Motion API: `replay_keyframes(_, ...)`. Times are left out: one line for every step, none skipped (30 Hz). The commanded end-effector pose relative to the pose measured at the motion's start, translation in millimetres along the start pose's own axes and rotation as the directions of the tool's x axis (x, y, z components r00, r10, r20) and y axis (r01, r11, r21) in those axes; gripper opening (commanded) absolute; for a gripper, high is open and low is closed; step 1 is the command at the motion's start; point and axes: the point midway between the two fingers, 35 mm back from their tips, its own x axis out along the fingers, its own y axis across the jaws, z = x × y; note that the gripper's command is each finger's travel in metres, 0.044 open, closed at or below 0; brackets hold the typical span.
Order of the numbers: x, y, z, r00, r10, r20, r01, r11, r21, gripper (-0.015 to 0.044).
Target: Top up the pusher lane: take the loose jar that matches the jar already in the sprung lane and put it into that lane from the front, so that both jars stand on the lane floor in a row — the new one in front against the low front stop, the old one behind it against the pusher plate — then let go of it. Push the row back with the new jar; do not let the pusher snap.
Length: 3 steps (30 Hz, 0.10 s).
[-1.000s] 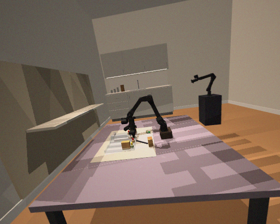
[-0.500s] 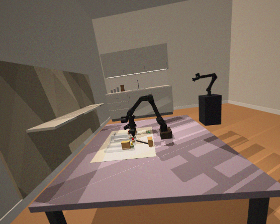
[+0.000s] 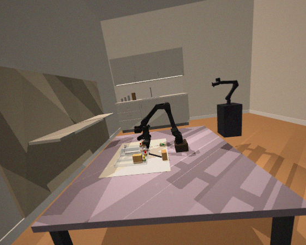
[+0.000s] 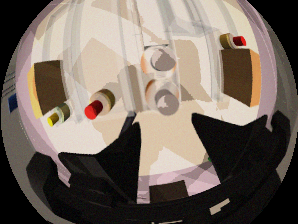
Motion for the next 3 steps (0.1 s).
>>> replay_keyframes(0.3, -0.3, -16.3, 1.0, -0.001, -0.003, 0.001, 1.0, -0.001, 0.0272)
replay_keyframes(0.3, -0.4, -19.9, 1.0, -0.001, -0.003, 0.001, 1.0, -0.001, 0.0272)
replay_keyframes(0.4, -0.4, -23.4, 1.0, -0.001, -0.003, 0.001, 1.0, -0.001, 0.0272)
